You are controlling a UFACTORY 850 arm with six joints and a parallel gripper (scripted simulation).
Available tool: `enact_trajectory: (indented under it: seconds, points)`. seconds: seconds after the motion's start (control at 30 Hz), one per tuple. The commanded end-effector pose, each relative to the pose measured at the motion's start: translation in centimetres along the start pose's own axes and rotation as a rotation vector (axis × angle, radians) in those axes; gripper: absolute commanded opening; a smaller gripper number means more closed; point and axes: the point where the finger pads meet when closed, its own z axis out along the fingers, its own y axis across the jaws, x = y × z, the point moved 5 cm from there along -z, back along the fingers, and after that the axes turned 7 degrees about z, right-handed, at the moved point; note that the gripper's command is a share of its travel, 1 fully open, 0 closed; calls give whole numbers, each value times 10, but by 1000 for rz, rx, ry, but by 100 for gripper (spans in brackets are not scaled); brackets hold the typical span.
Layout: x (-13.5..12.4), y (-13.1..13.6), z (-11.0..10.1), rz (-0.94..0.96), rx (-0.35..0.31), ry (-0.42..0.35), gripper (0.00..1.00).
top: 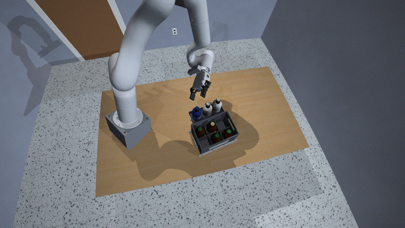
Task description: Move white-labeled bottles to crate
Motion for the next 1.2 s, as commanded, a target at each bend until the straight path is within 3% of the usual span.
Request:
enact_trajectory:
  seconds: [0.0,0.63,0.7,0.8,1.03,1.1,1.13,1.17]
  points:
    - [0,-1,0,1,0,0,100]
    - [0,0,1,-2,-11,5,100]
    - [0,3,5,-11,-46,21,100]
    - [-1,14,17,-39,-165,70,100]
    - [-5,29,32,-67,-354,126,100]
    - [-5,29,32,-67,-354,126,100]
    - [-7,35,36,-72,-438,142,100]
    - [-8,36,38,-73,-460,146,100]
